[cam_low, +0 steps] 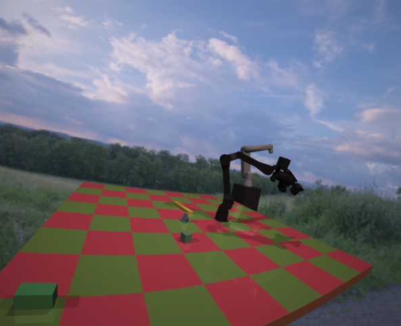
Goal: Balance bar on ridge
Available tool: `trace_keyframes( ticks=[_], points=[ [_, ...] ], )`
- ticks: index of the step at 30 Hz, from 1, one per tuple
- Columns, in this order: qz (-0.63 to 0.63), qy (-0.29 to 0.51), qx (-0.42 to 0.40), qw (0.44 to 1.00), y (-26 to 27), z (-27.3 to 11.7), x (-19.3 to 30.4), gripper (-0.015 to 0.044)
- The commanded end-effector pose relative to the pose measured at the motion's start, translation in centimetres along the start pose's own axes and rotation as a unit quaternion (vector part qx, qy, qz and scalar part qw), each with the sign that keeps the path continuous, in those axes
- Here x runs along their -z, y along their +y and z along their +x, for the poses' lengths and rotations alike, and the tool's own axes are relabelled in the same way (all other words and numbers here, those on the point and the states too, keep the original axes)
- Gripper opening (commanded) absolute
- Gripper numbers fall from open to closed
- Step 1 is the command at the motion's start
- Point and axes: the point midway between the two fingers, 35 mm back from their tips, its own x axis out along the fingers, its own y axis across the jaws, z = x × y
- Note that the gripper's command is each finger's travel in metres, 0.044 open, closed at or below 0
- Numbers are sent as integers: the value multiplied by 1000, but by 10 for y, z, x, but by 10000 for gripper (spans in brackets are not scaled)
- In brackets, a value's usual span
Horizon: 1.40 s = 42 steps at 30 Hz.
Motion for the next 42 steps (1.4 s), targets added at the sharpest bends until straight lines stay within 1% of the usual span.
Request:
trace_keyframes(
  ticks=[1, 3, 4, 20, 31, 42],
  points=[
    [2, 0, -1, 1000, 1, 0, 0, 374],
    [15, 3, -13, 1000, 9, -3, 3, 321],
    [25, 5, -21, 999, 15, -4, 4, 315],
    [177, 56, -143, 972, 105, -47, 29, 315],
    [248, 108, -202, 941, 152, -86, 41, 315],
    [299, 165, -271, 900, 197, -136, 47, 315]
  ],
)
